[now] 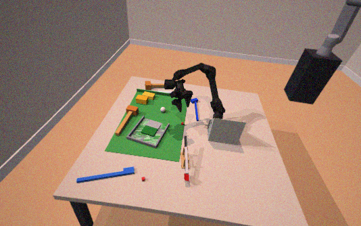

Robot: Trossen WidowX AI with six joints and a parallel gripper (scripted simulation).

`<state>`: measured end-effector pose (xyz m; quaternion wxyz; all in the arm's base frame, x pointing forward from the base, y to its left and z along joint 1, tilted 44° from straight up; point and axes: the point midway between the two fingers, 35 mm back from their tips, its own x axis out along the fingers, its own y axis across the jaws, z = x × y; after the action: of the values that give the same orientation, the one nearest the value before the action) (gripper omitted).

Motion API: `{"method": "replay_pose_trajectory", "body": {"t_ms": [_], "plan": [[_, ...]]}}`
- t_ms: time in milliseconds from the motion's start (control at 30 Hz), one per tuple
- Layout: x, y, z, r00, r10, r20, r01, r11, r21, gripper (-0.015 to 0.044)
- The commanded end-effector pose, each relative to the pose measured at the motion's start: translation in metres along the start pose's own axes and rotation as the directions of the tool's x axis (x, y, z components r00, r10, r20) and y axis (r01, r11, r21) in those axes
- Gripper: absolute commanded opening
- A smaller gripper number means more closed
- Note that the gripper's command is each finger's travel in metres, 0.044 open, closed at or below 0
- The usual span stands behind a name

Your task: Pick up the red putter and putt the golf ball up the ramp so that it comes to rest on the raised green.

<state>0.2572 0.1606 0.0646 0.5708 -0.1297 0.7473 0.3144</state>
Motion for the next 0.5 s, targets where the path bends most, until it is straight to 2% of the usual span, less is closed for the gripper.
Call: {"method": "replay_pose_trajectory", "body": {"t_ms": [0, 167, 333, 400, 467], "plan": [[0.048, 0.005, 0.017, 0.972, -0.184, -0.147, 0.146, 0.961, -0.235, 0.0440], [0.115, 0.010, 0.030, 0.838, -0.471, -0.275, 0.251, 0.780, -0.573, 0.0440], [0.176, 0.018, 0.032, 0.642, -0.718, -0.268, 0.224, 0.510, -0.830, 0.0440], [0.190, 0.019, 0.032, 0.588, -0.770, -0.248, 0.201, 0.435, -0.878, 0.0440], [0.192, 0.020, 0.032, 0.581, -0.777, -0.244, 0.198, 0.426, -0.883, 0.0440]]}}
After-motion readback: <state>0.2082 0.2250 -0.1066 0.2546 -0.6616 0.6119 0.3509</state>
